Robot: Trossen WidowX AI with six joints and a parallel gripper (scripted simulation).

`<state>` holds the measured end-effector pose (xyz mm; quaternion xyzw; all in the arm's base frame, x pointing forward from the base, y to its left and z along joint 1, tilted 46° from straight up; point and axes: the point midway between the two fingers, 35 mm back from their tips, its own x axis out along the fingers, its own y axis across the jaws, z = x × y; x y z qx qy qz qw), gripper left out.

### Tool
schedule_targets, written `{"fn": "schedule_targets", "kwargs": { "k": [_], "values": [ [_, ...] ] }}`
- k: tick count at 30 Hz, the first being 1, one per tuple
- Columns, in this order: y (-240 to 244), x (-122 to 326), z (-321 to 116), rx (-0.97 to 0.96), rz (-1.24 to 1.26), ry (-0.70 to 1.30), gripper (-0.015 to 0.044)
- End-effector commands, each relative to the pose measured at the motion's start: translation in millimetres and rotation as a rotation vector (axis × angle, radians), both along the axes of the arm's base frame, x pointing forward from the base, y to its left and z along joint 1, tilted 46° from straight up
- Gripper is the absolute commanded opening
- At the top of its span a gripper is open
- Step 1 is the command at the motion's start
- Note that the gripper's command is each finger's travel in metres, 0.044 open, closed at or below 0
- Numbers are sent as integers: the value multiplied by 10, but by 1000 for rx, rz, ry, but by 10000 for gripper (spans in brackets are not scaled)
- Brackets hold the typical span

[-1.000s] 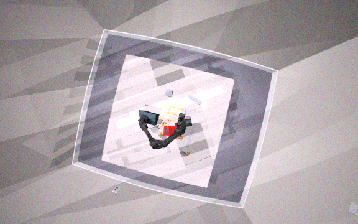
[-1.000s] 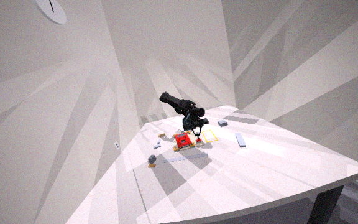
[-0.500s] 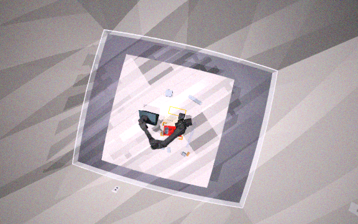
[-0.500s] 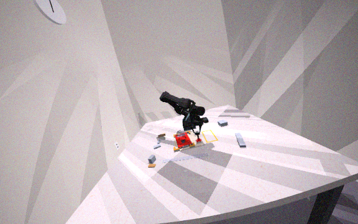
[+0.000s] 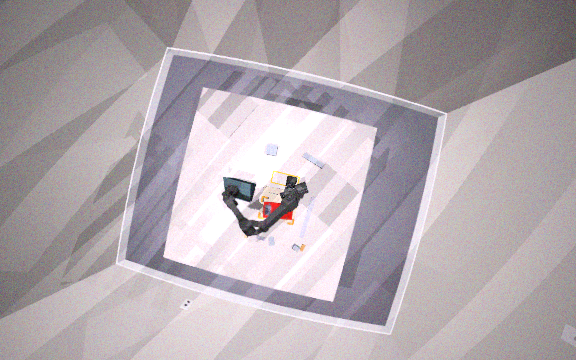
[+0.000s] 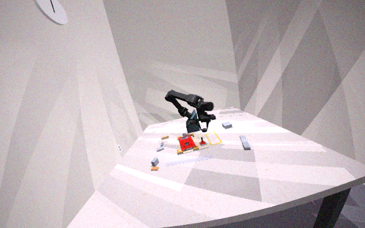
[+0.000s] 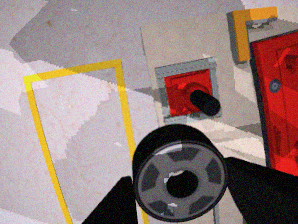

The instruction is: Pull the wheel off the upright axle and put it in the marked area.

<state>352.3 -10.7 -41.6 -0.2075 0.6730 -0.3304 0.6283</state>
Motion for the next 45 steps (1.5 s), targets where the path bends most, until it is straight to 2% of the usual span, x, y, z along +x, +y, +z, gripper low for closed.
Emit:
{"fn": "schedule_targets", "kwargs": {
  "k": [1,9,13,24,35,40,45],
  "values": [
    [183,-102,-147,5,-4,3,0],
    [530,-324,-402,3,-9,2,0],
    [551,-345,-428,2,-10,2,0],
    [371,-372,-613,2,-9,2,0],
    [-112,-462,-1097,-1,-9,2,0],
    [-178,-486,-1157,-2,-10,3,0],
    [-150,-489,-1129,1,-20,6,131]
  ]
}}
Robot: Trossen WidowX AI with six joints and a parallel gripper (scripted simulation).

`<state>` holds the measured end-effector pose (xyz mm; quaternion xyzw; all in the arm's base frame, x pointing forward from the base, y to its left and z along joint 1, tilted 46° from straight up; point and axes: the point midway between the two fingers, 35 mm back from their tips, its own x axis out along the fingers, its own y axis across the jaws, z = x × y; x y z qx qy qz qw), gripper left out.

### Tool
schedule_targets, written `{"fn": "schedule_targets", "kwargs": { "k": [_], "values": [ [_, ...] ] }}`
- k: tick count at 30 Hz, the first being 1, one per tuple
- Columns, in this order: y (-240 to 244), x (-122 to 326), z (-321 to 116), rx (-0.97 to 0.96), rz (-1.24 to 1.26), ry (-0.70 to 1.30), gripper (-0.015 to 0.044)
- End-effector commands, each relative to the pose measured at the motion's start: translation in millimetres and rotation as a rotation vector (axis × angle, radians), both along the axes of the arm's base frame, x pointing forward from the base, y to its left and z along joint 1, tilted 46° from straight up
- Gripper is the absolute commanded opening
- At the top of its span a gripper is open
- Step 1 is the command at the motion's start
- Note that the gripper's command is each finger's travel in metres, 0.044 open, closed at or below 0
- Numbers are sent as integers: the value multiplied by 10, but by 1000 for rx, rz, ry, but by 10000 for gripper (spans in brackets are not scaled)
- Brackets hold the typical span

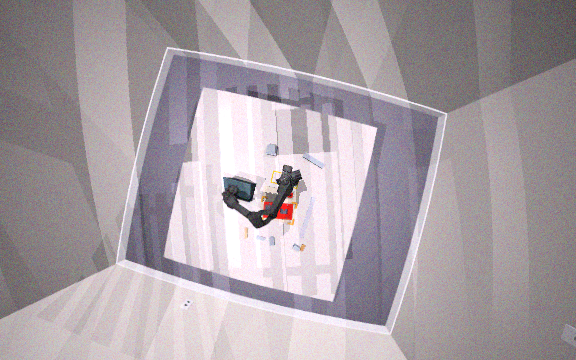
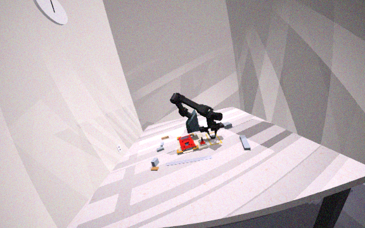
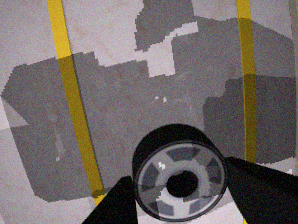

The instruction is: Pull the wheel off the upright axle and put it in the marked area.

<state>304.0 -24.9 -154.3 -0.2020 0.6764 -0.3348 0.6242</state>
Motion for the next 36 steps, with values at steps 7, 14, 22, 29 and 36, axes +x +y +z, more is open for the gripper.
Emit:
{"fn": "schedule_targets", "kwargs": {
  "k": [7,14,22,29,36],
  "values": [
    [40,10,42,0,-2,1,300],
    [419,81,423,-1,7,-2,300],
    [571,-335,720,17,2,2,440],
    [649,-692,974,0,7,3,440],
    [649,-692,974,0,7,3,440]
  ]
}}
